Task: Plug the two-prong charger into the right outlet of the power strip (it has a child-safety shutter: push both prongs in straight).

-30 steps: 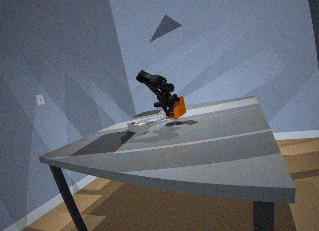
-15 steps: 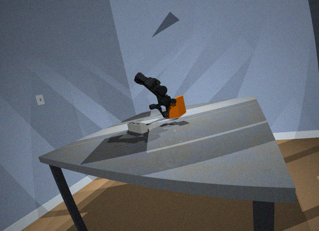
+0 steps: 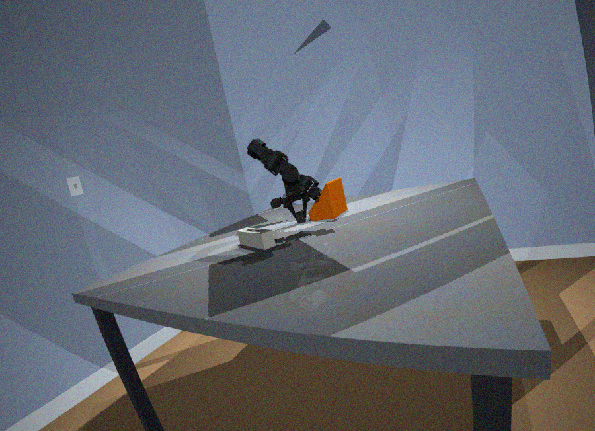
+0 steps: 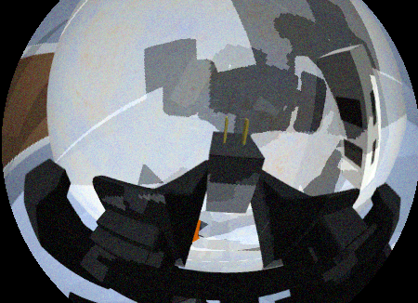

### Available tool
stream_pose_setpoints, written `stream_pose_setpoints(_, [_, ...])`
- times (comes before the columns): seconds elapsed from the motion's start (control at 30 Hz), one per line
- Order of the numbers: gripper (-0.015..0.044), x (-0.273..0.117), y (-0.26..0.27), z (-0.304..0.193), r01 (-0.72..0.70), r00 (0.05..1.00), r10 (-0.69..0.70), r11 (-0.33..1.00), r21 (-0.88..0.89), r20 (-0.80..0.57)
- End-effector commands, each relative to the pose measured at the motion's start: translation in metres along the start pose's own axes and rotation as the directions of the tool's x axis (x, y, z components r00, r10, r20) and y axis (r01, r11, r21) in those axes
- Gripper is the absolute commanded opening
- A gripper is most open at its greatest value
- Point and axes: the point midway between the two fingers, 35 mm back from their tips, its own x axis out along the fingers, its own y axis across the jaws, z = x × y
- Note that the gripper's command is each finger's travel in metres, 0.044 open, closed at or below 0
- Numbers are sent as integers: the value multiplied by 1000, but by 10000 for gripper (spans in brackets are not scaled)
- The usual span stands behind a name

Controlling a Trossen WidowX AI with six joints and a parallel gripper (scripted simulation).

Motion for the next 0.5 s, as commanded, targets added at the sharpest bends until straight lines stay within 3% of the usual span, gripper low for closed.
stream_pose_setpoints(0.0, [0,0,-9,-1,-2,1000,1,997,80,10])
stream_pose_setpoints(0.47, [0,8,-39,-9,-16,1000,12,945,326,14])
